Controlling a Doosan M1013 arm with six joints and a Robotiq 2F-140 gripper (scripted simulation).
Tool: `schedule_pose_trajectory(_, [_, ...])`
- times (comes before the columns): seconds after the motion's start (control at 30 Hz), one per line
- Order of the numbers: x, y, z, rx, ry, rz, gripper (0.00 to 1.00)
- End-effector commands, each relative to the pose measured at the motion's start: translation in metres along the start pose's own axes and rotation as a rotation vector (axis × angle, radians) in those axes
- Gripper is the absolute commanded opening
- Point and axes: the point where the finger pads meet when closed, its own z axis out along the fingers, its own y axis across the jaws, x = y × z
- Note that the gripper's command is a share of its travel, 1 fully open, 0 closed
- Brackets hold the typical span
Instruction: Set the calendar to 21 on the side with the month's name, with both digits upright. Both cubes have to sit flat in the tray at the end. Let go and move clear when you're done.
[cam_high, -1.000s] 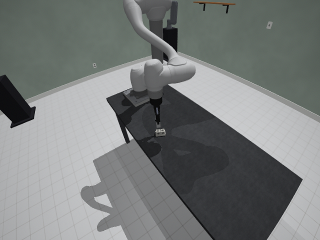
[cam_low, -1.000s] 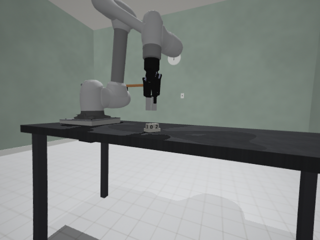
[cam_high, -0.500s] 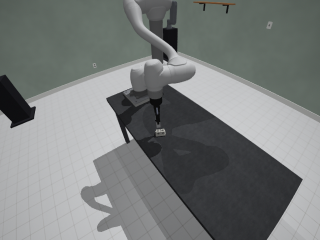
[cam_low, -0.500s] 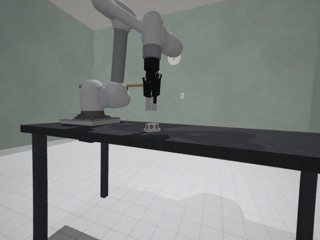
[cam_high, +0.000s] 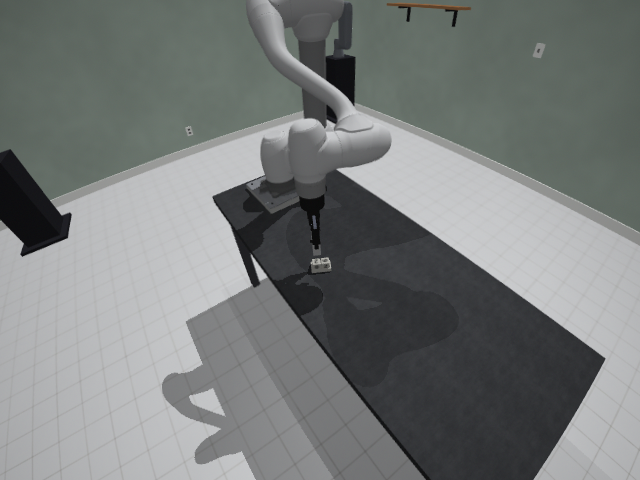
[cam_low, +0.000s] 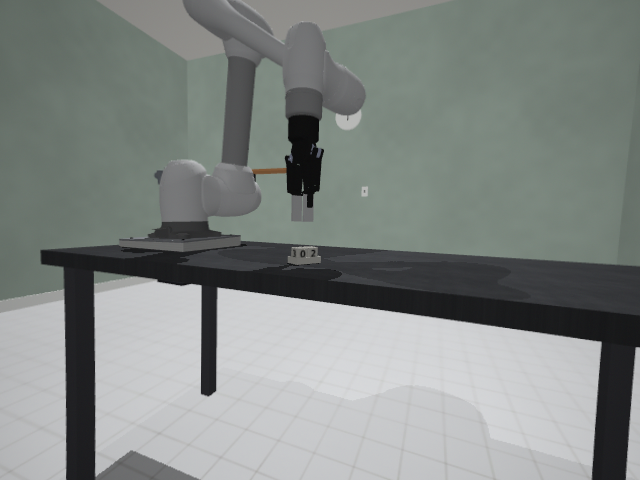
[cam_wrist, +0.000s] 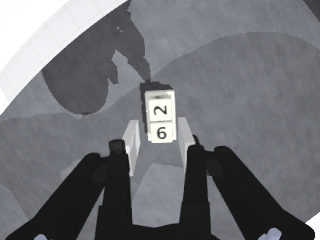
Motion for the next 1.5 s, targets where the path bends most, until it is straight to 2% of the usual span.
schedule_pose_trajectory(0.0, [0.005,0.002,0.006,-0.005,0.006,0.000,0.35])
schedule_pose_trajectory(1.13, [0.005,0.002,0.048,-0.005,0.006,0.000,0.35])
schedule_pose_trajectory(1.47, [0.005,0.002,0.054,-0.005,0.006,0.000,0.35])
